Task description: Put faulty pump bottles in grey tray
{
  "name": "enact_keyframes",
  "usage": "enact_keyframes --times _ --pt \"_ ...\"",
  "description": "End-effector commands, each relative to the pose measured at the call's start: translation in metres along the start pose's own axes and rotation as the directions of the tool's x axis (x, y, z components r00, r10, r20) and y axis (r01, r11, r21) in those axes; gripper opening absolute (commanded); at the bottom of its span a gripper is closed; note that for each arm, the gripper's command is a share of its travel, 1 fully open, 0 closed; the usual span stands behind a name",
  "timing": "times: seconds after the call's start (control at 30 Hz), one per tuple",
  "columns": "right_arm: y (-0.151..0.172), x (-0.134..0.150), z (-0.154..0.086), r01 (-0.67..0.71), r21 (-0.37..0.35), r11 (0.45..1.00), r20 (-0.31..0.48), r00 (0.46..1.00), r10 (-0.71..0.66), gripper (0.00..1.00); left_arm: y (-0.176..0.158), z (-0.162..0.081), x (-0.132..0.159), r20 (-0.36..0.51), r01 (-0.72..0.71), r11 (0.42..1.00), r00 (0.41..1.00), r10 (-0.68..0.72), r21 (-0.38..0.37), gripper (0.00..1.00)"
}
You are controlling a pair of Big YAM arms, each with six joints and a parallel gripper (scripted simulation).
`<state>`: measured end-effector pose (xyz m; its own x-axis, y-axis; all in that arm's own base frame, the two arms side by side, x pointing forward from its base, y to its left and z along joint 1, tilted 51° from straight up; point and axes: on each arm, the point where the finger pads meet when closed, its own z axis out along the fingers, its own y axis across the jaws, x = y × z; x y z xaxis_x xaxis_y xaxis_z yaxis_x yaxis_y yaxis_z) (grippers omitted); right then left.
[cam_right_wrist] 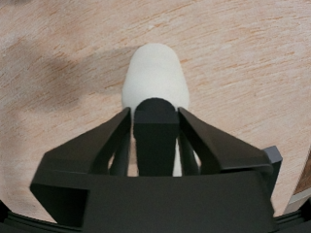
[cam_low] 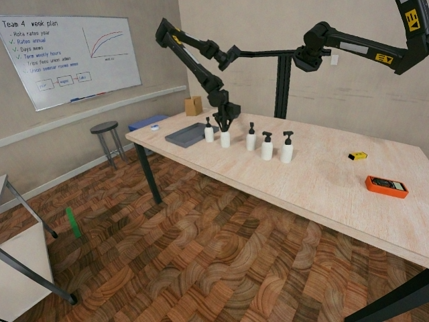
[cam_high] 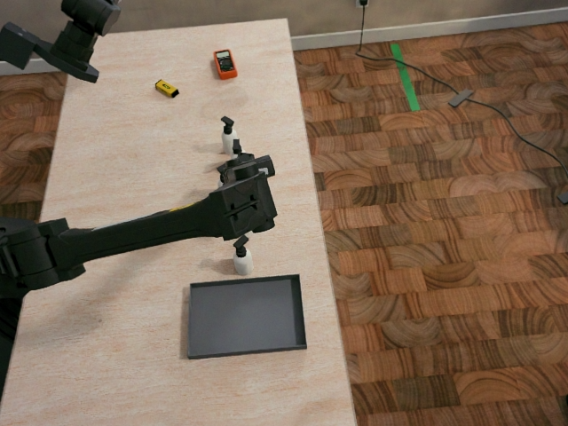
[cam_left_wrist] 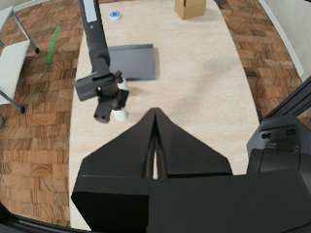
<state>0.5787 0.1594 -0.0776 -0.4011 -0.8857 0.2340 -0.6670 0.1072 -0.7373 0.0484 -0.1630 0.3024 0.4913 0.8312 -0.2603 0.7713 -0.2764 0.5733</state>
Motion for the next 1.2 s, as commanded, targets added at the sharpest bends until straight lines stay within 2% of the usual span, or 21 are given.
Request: enact_keyframes --times 0.0,0.3,0.33,0.37,0.43,0.7,0.87,1.0,1.17 --pt "-0.005 -0.004 -0.002 -0.014 0.013 1.000 0.013 1.000 0.014 0.30 0.005 -0.006 -0.004 0.013 0.005 1.000 1.000 -0.005 -0.006 0.00" --pt "0.000 -0.003 0.000 -0.011 0.008 1.000 0.008 1.000 0.011 0.21 0.005 -0.006 -0.004 0.013 0.005 1.000 1.000 -0.005 -0.006 0.00" --pt "0.000 -0.003 0.000 -0.011 0.008 1.000 0.008 1.000 0.011 0.10 0.005 -0.006 -0.004 0.013 0.005 1.000 1.000 -0.005 -0.006 0.00" --pt "0.000 -0.003 0.000 -0.011 0.008 1.000 0.008 1.000 0.011 0.21 0.005 -0.006 -0.004 0.013 0.005 1.000 1.000 -0.005 -0.006 0.00" --pt "-0.007 -0.009 -0.017 -0.017 0.019 1.000 0.024 1.000 0.017 0.22 0.005 -0.006 -0.004 0.013 0.005 1.000 1.000 -0.005 -0.006 0.00" --pt "-0.004 -0.008 -0.072 -0.008 0.015 1.000 0.022 1.000 0.008 0.22 0.005 -0.006 -0.004 0.013 0.005 1.000 1.000 -0.005 -0.006 0.00" --pt "-0.005 -0.008 -0.079 0.001 0.022 1.000 0.027 1.000 -0.002 0.22 0.005 -0.006 -0.004 0.013 0.005 1.000 1.000 -0.005 -0.006 0.00" --pt "-0.006 0.022 -0.066 0.025 0.002 1.000 0.023 0.999 -0.025 0.22 0.007 0.009 -0.024 0.018 0.005 1.000 1.000 -0.004 -0.020 0.00" --pt "0.016 0.059 -0.072 0.073 -0.039 0.997 0.094 0.993 -0.070 0.22 0.005 0.066 -0.075 0.032 0.024 0.998 0.999 -0.022 -0.054 0.00"
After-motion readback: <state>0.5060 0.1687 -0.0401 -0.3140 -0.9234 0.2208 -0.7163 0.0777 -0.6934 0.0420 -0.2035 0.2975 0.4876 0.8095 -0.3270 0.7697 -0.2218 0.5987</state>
